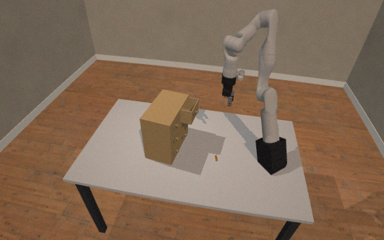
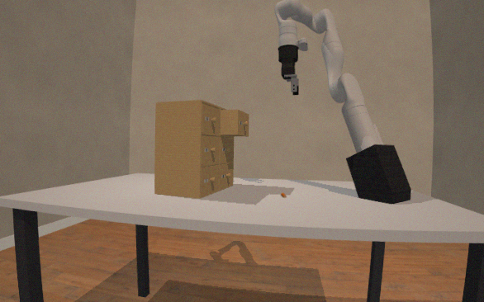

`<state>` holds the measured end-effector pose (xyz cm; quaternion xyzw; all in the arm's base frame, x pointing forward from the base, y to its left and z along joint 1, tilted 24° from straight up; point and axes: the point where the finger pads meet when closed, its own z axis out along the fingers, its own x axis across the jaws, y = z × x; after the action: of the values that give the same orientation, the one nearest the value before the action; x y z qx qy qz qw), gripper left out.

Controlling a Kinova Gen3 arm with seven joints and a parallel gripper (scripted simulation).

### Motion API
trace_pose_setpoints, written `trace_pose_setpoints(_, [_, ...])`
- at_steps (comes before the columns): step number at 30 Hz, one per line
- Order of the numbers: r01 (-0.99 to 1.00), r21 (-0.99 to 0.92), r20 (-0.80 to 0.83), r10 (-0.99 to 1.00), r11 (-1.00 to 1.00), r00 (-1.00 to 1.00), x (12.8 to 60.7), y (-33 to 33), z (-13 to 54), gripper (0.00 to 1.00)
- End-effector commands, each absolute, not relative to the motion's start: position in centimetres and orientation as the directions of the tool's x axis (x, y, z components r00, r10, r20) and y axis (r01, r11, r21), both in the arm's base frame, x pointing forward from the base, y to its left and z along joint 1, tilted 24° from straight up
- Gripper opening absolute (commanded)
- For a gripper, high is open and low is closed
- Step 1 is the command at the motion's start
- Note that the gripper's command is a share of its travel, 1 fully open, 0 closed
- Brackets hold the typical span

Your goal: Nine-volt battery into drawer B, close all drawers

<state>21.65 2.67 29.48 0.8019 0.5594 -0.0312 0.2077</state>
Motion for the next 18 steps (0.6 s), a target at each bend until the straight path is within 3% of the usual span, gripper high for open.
trace_pose_setpoints(1, [0.908,0.308,-0.276,0.887,-0.285,0.371,21.3,2.6,29.7,1.0])
trace_pose_setpoints(10, [0.904,0.326,-0.276,0.886,-0.277,0.371,21.7,2.4,29.3,1.0])
trace_pose_setpoints(18, [0.851,0.484,-0.276,0.887,-0.206,0.371,25.1,0.0,26.4,1.0])
